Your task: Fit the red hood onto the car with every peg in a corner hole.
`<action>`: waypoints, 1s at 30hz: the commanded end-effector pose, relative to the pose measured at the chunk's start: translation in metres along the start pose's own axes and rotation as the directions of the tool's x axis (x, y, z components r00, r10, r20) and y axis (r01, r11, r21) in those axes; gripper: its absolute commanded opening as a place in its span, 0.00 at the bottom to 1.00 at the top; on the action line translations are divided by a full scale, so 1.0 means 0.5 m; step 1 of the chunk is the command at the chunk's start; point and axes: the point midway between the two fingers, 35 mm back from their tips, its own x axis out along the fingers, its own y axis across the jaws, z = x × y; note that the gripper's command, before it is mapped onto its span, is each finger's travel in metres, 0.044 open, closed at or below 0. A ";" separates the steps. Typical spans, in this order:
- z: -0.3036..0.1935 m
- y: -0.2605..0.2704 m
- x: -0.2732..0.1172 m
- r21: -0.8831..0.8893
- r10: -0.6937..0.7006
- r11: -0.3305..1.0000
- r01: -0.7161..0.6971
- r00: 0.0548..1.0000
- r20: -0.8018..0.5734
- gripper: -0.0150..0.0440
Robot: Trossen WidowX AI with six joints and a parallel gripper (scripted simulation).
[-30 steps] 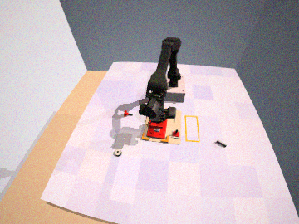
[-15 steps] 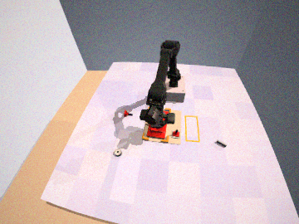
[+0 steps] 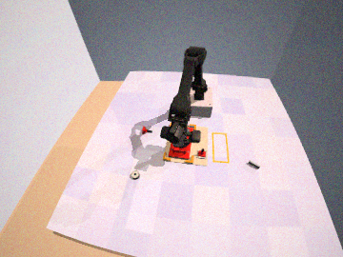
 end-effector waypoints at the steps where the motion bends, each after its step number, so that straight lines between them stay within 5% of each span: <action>1: -0.001 -0.001 0.002 0.003 -0.003 1.000 0.003 1.000 -0.002 0.25; 30: 0.000 -0.001 0.014 0.003 -0.003 1.000 0.003 1.000 -0.002 0.25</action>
